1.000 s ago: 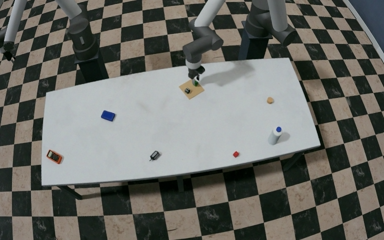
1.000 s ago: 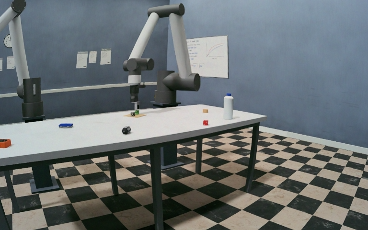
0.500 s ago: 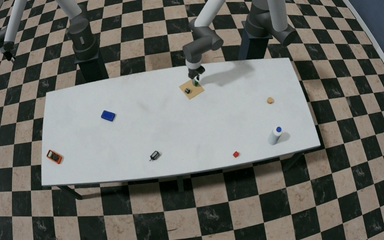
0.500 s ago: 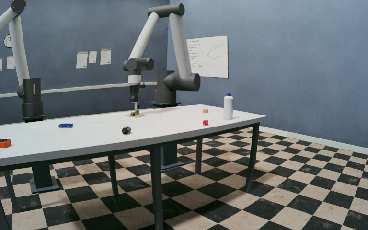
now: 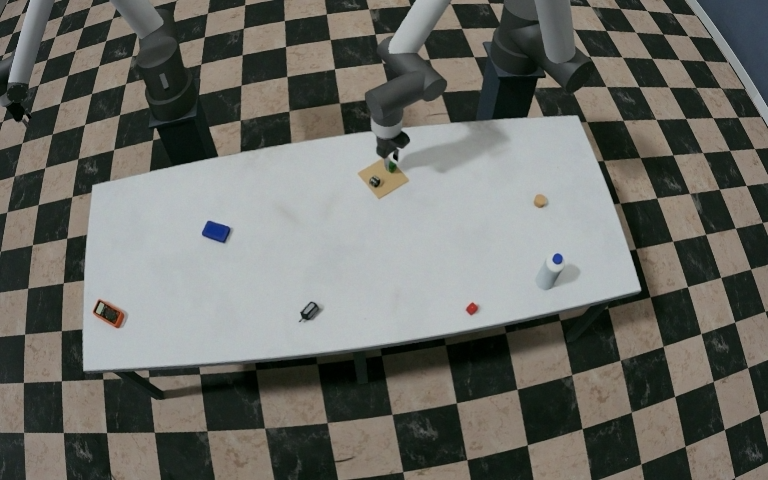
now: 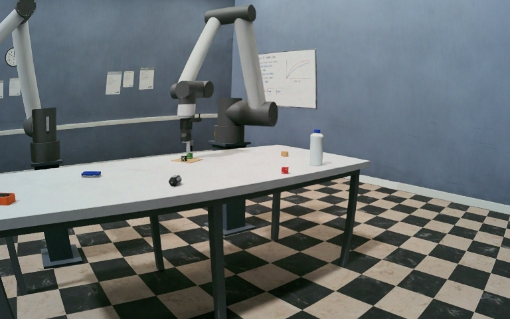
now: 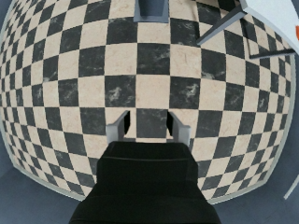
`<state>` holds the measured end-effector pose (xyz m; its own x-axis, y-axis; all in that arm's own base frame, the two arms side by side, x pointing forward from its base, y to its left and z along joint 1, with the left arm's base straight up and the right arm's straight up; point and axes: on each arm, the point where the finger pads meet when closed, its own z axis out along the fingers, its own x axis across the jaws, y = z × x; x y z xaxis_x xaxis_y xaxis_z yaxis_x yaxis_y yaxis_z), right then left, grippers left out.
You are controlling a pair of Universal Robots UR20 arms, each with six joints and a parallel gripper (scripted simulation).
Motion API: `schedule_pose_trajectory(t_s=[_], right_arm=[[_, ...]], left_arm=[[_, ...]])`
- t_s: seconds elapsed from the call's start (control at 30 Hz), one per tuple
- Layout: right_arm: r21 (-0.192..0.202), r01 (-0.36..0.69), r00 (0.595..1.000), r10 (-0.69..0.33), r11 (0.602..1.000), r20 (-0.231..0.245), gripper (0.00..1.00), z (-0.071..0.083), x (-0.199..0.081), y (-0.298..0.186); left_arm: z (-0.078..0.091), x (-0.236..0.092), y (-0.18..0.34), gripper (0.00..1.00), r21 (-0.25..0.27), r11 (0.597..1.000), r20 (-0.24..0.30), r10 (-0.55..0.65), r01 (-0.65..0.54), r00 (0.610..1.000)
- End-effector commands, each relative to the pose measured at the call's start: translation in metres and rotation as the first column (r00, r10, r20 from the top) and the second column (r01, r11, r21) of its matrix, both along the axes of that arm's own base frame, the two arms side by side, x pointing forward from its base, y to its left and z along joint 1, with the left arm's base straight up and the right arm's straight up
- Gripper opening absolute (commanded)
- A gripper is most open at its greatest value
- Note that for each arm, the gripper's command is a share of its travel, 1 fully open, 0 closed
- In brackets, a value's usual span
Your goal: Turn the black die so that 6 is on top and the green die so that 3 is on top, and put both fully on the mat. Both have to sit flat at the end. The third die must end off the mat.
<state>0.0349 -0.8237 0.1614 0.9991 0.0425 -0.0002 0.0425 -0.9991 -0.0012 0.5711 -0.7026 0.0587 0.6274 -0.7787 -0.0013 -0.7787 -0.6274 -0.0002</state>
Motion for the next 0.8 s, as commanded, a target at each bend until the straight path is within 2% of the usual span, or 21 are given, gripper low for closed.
schedule_pose_trajectory(t_s=[0.0, 0.27, 0.63, 0.77], right_arm=[[-0.001, 0.0, 1.0, 0.0, 1.0, 0.0, 1.0, 0.001, 0.0, 0.0], [-0.001, 0.0, 1.0, 0.0, 1.0, 0.0, 1.0, 0.001, 0.0, 0.0], [-0.001, 0.0, 1.0, 0.0, 1.0, 0.0, 1.0, 0.001, 0.0, 0.0], [-0.001, 0.0, 1.0, 0.0, 1.0, 0.0, 1.0, 0.001, 0.0, 0.0]], left_arm=[[0.001, 0.0, -0.001, 0.87, -0.001, 1.0, 0.001, 0.0, 0.0, 1.0], [0.005, 0.0, -0.001, 0.87, -0.001, 1.0, 0.001, 0.0, 0.0, 1.0], [0.035, 0.0, -0.001, 0.87, -0.001, 1.0, 0.001, 0.0, 0.0, 1.0], [0.04, 0.0, -0.001, 0.87, -0.001, 1.0, 0.001, 0.0, 0.0, 1.0]])
